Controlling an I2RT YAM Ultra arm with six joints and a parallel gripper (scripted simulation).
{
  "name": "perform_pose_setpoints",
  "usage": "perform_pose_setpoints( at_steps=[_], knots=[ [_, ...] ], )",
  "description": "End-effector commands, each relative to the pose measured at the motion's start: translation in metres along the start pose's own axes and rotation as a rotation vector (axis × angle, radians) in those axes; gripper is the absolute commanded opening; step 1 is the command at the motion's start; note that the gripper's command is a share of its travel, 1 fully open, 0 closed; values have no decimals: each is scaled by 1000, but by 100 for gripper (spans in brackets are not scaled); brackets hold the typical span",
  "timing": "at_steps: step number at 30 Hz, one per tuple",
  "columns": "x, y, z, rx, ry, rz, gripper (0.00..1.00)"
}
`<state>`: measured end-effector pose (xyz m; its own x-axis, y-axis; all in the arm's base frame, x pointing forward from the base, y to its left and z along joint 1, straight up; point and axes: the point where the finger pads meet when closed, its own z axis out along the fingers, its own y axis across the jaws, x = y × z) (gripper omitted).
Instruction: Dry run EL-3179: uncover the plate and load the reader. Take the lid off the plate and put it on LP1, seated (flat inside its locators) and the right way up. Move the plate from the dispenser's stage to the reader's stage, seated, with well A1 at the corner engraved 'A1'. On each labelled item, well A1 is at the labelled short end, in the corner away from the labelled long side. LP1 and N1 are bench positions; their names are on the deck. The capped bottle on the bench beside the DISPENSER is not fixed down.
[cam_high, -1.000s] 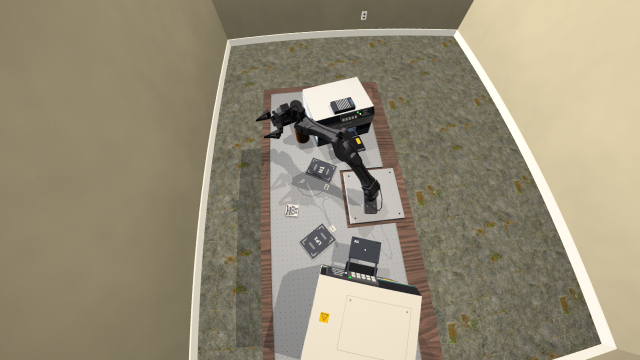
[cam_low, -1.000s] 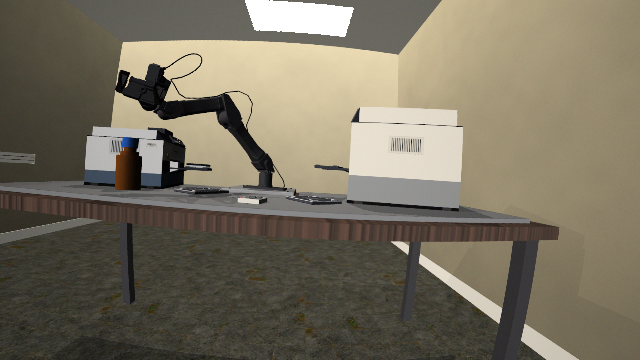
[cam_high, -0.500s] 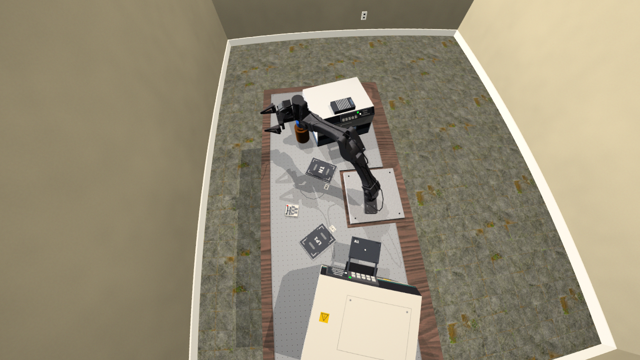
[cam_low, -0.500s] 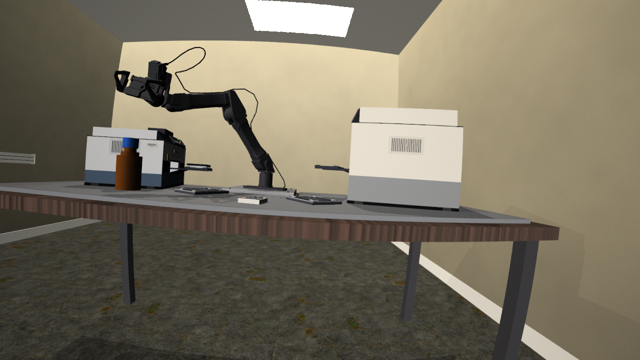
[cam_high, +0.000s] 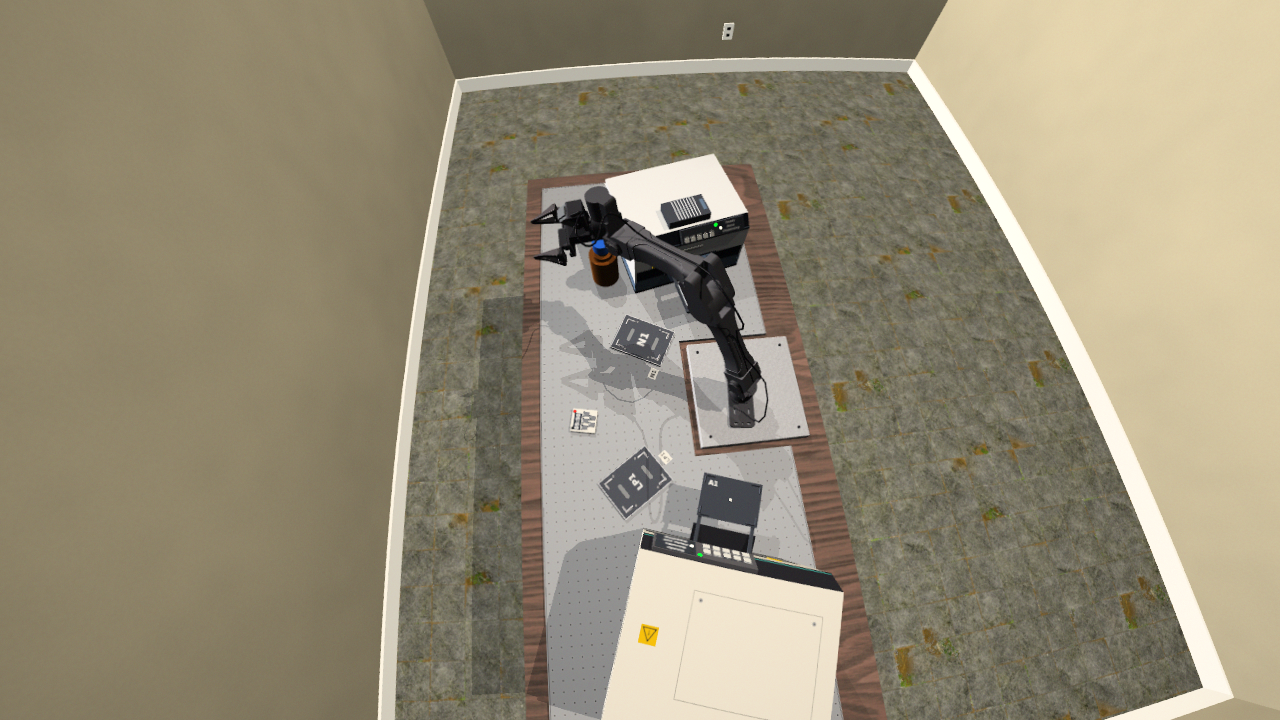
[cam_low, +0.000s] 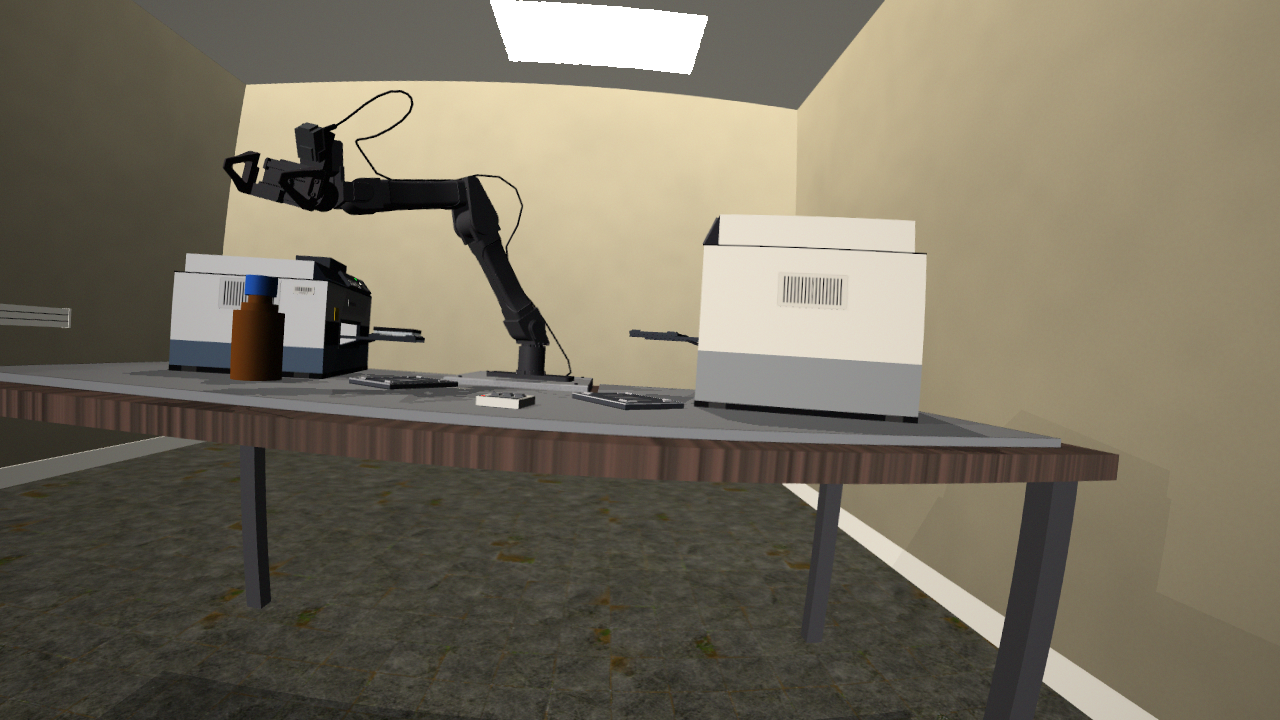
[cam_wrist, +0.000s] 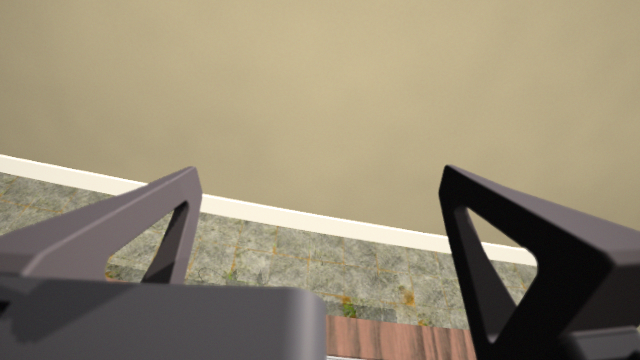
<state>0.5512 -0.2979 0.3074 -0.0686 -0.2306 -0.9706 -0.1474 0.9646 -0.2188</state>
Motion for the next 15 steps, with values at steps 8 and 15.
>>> perform_pose_setpoints(
  at_steps=[8,15],
  knots=[
    [14,-9,-14,75,132,-27,100],
    [1,-20,-43,156,227,-81,100]
  ],
)
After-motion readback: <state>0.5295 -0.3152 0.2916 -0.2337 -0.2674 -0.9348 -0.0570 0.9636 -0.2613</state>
